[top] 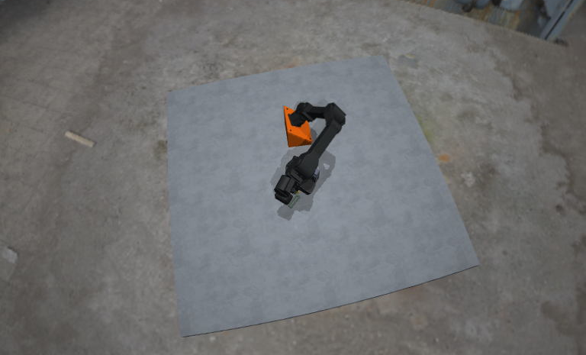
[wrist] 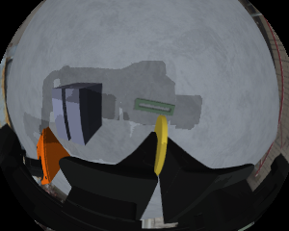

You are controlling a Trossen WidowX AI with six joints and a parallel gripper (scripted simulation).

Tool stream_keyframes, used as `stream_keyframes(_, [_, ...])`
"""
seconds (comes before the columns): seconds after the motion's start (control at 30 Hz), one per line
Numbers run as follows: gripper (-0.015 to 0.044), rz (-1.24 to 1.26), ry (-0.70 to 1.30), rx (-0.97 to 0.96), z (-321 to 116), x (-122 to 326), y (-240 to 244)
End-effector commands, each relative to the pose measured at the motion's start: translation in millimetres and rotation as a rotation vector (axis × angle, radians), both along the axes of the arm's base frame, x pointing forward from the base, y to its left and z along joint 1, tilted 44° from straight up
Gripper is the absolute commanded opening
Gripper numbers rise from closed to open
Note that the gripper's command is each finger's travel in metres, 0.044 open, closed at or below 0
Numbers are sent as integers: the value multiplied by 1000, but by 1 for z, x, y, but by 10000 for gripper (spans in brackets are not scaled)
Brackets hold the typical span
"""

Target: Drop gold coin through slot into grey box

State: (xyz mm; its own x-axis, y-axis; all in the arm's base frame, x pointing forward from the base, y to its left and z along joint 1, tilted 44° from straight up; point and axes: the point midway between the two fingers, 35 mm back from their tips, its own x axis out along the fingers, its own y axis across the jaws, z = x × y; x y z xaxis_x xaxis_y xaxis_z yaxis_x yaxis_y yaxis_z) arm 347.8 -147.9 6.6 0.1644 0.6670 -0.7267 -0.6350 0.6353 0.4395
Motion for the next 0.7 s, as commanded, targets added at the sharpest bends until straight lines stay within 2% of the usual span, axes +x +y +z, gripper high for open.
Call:
stream_keyframes(0.0, [0,-13,11,3,6,-6,6])
stream_keyframes(0.67, [0,-7,7,2,30,-40,35])
